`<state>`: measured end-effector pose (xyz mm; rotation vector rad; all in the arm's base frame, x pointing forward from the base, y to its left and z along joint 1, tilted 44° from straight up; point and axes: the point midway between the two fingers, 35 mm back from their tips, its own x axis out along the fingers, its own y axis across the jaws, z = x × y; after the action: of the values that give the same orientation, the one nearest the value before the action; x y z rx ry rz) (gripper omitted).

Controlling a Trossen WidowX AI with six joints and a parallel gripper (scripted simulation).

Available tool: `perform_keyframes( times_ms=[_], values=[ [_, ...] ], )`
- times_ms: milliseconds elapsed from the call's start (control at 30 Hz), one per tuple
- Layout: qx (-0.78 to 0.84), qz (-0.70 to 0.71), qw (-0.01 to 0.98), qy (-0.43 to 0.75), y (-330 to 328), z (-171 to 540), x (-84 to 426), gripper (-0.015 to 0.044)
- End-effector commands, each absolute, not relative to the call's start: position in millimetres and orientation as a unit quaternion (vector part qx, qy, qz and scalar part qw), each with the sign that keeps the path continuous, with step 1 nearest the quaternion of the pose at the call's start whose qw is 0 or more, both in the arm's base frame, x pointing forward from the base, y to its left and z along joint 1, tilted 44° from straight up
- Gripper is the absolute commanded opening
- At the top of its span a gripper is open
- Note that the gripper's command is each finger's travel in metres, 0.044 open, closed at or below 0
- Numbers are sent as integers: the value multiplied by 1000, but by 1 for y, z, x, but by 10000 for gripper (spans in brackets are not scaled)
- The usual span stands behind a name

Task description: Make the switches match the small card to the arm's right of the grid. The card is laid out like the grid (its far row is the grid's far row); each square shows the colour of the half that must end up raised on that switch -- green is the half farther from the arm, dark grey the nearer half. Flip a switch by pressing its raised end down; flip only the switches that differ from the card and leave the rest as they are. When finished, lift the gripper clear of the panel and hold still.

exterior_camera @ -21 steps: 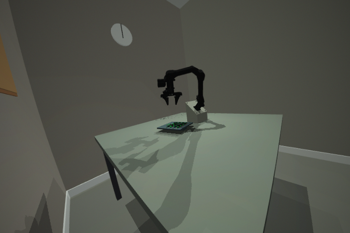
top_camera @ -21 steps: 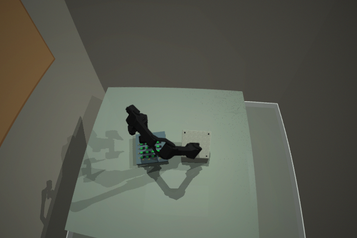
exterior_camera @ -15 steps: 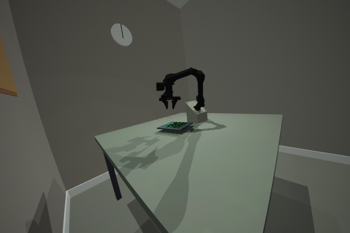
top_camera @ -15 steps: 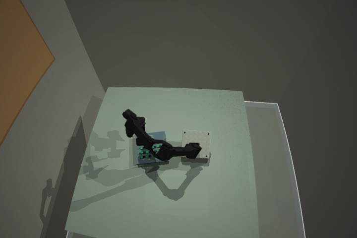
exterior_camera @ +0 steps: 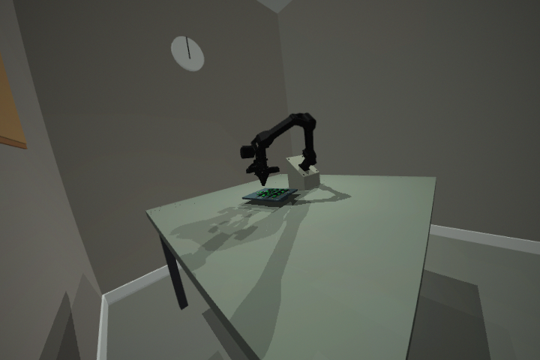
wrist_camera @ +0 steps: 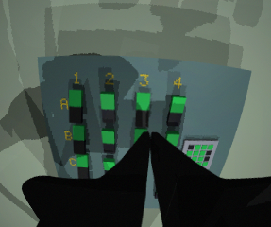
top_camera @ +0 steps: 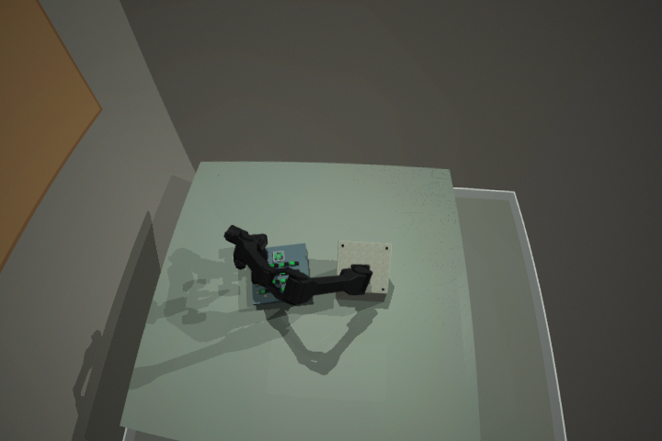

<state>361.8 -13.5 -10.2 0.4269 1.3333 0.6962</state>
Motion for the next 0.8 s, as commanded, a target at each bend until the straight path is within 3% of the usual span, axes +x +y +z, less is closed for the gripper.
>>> perform_keyframes(
  times_ms=[0, 767],
  values=[
    [198, 317, 705, 602, 0, -21, 359, 0],
    [199, 318, 705, 602, 16, -38, 360, 0]
  ],
)
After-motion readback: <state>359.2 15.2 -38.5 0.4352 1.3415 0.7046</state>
